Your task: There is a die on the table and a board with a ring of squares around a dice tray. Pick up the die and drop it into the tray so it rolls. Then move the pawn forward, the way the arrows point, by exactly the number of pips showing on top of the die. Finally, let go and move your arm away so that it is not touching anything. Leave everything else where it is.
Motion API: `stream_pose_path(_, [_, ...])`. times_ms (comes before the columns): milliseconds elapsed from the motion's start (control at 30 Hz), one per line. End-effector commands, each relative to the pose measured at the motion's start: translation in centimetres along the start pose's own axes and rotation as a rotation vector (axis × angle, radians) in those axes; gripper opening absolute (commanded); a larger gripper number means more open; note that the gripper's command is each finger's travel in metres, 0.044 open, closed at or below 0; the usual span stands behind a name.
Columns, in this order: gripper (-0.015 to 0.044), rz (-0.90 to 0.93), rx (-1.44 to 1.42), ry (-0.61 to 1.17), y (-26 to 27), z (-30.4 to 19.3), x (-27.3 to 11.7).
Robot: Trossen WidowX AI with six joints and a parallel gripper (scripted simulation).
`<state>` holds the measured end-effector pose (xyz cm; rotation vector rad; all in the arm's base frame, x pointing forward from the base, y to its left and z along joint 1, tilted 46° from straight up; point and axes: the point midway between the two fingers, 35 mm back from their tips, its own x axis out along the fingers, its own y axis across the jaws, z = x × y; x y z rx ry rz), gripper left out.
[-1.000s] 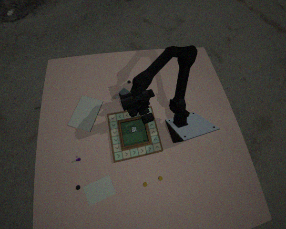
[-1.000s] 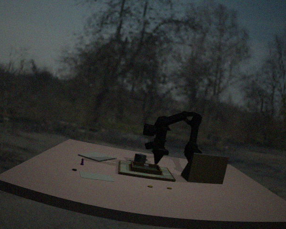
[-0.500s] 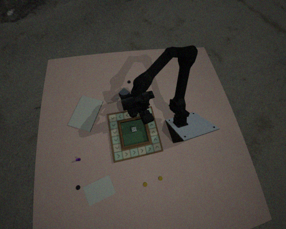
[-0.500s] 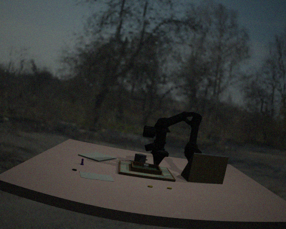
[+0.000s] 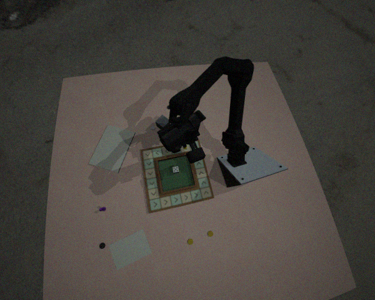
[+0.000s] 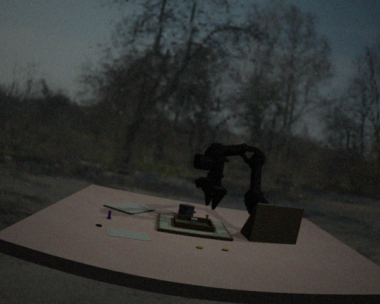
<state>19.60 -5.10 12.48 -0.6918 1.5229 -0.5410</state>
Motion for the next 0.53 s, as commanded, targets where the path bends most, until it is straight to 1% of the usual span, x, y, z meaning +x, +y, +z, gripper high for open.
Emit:
stream_pose_path(0, [0.0440, 0.021, 0.023, -0.006, 3.0, 0.5, -1.9])
stream_pose_path(267, [0.0440, -0.035, 0.145, 0.014, 10.2, -1.7, -6.6])
stream_pose_path(400, [0.0440, -0.046, 0.158, 0.013, 10.7, -2.0, -7.0])
stream_pose_path(500, [0.0440, -0.042, 0.130, 0.008, 10.4, -1.8, -6.6])
